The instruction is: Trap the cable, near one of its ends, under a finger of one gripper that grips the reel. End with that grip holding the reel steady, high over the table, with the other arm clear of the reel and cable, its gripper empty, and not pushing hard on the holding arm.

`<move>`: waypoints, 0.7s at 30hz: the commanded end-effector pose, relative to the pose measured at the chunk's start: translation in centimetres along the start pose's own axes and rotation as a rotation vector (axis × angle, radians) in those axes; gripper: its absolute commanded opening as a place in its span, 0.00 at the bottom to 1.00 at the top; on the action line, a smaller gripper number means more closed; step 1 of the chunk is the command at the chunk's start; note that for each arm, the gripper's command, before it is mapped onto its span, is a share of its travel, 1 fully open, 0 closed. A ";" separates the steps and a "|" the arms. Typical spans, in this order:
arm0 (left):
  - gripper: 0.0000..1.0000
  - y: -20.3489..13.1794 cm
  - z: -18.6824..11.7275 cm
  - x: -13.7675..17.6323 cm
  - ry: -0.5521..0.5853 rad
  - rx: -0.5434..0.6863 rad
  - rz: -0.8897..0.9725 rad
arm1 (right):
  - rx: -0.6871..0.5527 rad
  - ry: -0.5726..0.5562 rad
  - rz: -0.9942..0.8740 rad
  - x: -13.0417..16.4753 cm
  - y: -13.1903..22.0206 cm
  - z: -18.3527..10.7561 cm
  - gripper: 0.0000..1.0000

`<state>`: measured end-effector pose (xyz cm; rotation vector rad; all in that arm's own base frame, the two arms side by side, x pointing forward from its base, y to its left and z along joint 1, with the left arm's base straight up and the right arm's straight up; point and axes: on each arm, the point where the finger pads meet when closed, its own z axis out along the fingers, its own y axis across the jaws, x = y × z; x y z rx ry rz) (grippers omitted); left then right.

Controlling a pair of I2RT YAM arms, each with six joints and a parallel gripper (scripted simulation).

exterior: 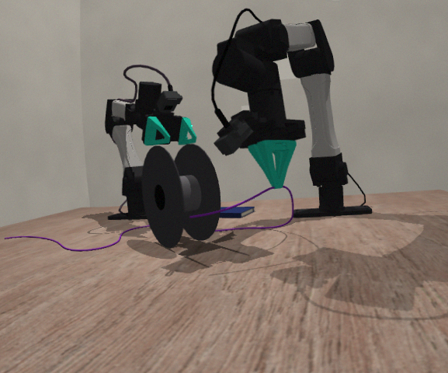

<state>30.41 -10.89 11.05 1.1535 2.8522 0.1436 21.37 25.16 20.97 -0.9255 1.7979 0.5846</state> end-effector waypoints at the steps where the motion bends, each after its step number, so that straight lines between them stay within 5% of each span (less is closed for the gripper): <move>1: 0.00 2.6 -2.9 -1.7 -0.108 -0.075 0.248 | 0.031 0.010 0.020 -1.1 -0.9 -0.2 0.71; 21: 0.00 7.5 -6.0 -4.3 -0.228 -0.223 1.022 | 0.087 0.101 0.060 -1.2 -2.8 0.4 0.71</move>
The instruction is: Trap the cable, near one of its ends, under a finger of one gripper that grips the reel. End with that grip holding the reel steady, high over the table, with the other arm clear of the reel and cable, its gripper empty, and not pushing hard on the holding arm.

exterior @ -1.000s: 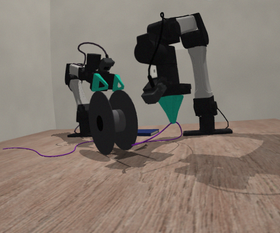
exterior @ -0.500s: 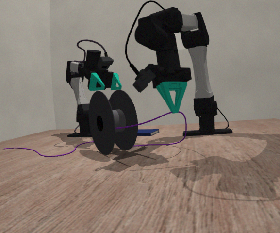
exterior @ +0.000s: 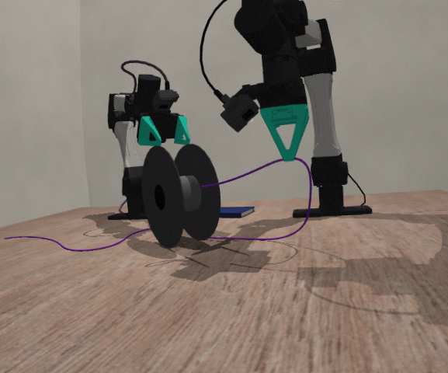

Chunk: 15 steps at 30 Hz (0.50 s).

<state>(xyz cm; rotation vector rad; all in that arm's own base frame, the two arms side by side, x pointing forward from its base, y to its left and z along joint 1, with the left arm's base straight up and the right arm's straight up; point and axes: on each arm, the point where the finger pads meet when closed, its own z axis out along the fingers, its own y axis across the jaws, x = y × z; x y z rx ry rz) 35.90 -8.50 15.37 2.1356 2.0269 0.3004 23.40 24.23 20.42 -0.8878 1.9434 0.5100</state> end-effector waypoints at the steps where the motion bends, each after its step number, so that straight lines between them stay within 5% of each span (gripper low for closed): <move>1: 0.00 3.2 -2.0 -0.1 -0.085 -0.103 0.205 | 0.021 -0.021 0.009 -1.5 -0.6 -0.4 0.71; 15: 0.00 3.8 -2.7 0.7 -0.080 -0.123 0.231 | 0.019 -0.021 0.009 -1.6 -0.6 -0.2 0.71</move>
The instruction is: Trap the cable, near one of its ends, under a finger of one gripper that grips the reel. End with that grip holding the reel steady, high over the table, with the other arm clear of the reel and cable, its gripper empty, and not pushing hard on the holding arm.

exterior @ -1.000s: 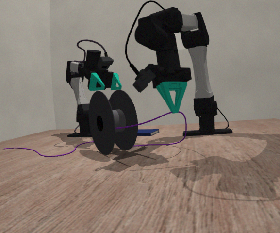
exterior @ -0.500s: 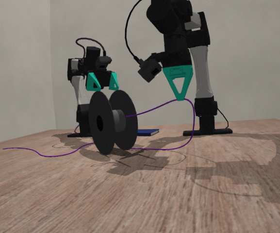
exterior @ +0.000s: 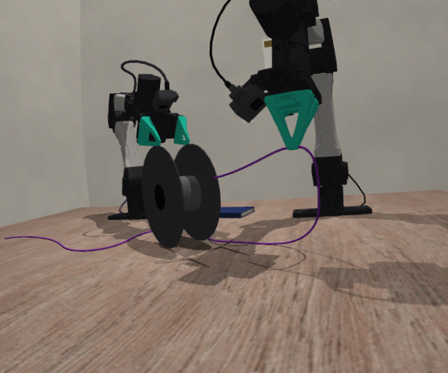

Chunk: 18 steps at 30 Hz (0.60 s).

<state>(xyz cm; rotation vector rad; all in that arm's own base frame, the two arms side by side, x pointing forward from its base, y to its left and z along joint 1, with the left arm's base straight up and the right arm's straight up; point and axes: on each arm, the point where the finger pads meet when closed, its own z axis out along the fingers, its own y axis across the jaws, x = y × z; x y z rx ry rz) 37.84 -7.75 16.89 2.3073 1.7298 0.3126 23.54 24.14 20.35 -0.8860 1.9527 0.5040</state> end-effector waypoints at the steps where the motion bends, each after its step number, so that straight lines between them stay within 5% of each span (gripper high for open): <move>1: 0.00 1.7 -1.7 0.1 -0.010 -0.069 0.011 | 0.014 -0.029 0.006 -1.7 -0.4 -0.1 0.71; 18: 0.00 1.2 -2.0 -1.5 -0.131 0.007 0.023 | 0.011 -0.043 0.004 -2.3 -0.3 2.2 0.71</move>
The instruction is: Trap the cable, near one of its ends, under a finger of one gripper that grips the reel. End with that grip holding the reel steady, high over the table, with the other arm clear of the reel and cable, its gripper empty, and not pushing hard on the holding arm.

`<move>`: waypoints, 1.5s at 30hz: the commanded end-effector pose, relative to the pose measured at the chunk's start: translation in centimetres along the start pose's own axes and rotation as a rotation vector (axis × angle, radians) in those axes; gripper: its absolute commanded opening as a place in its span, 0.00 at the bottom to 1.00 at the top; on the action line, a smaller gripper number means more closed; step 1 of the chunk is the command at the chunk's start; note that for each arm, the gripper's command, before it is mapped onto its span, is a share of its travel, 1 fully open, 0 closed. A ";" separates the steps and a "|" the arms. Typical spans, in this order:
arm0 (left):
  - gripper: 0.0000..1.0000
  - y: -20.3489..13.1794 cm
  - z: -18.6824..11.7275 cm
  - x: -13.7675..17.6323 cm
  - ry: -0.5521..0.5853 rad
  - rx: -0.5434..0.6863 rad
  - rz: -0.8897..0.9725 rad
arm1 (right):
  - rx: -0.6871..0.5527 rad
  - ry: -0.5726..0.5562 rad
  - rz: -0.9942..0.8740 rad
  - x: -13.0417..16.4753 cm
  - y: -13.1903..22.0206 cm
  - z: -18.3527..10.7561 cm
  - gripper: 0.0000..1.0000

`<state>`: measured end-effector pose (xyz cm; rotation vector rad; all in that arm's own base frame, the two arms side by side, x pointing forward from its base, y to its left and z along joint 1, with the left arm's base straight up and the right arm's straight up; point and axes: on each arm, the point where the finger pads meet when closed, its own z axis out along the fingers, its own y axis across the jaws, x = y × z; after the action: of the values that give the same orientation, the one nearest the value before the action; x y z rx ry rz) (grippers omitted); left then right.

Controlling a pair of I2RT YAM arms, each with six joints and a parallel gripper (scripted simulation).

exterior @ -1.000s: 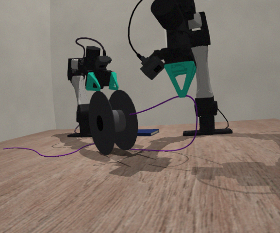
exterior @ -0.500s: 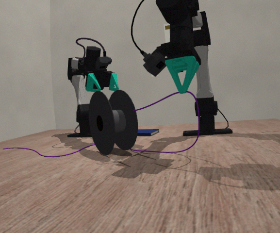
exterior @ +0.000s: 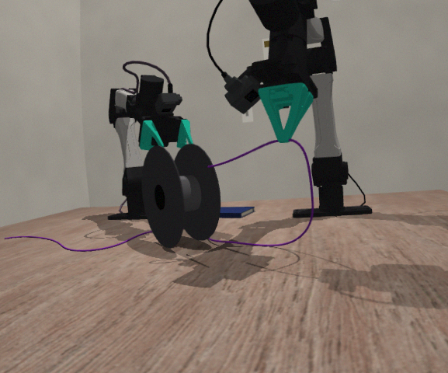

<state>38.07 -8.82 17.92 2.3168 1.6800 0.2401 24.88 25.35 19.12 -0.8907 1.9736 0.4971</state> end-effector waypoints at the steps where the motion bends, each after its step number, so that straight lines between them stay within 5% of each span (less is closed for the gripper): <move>1: 0.00 0.2 -1.2 -1.0 -0.096 0.010 0.000 | 0.009 -0.064 0.000 -2.5 -0.1 0.1 0.71; 13: 0.00 0.1 -2.1 -2.7 -0.272 0.055 -0.013 | 0.008 -0.065 -0.001 -2.6 -0.1 1.6 0.71; 45: 0.00 0.5 -2.7 -2.4 -0.256 0.028 -0.012 | 0.009 -0.068 -0.001 -2.9 -0.1 5.8 0.71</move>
<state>36.59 -10.83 18.82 2.2750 1.6099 -0.1157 28.43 29.02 16.41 -0.8834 1.9687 0.4943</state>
